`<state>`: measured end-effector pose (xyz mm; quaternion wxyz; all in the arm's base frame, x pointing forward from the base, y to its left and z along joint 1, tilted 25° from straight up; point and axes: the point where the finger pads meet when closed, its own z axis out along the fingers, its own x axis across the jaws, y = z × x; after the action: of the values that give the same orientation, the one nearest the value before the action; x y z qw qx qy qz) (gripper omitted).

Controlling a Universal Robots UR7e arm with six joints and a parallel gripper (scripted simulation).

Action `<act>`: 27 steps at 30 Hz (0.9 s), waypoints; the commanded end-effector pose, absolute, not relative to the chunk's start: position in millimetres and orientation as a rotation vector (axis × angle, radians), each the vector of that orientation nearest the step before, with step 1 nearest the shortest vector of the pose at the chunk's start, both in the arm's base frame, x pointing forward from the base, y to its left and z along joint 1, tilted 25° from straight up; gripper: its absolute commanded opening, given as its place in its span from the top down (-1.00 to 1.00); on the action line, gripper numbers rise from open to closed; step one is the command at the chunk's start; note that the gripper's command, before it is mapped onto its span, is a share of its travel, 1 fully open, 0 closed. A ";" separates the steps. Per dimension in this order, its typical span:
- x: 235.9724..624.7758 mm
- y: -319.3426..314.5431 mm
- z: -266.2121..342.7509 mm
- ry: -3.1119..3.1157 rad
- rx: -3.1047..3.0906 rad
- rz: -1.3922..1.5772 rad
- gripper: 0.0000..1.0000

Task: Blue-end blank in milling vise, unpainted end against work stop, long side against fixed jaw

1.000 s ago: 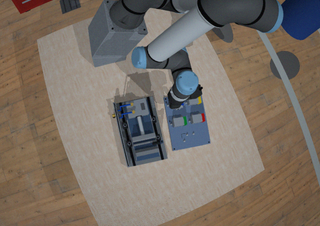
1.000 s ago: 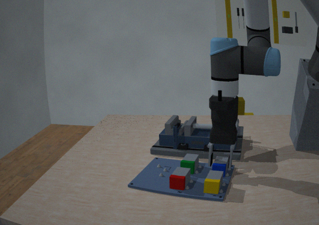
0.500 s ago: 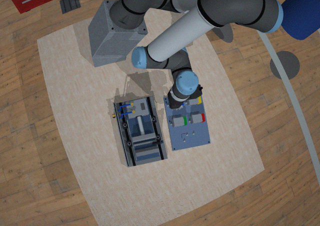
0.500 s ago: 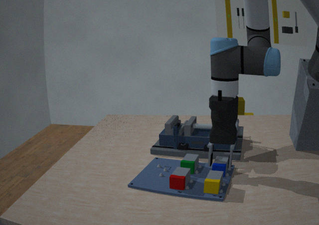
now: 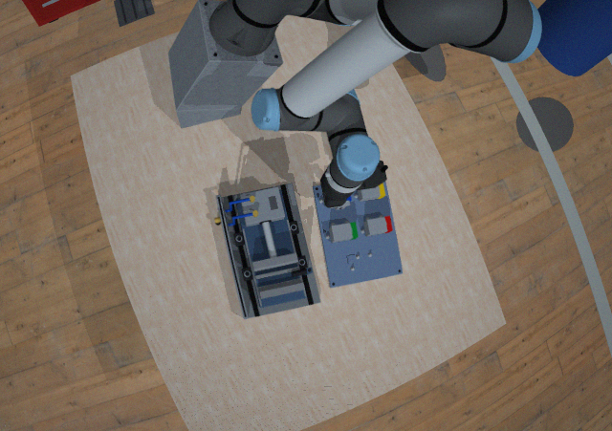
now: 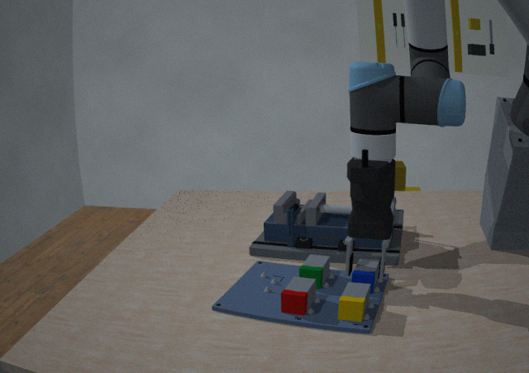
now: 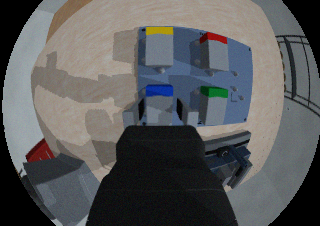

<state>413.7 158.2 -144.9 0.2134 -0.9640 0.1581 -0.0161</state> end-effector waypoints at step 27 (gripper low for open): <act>413.5 158.1 -144.5 0.439 -2.675 -0.047 1.00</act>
<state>413.1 158.3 -144.8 0.2134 -0.9640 0.1581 -0.0163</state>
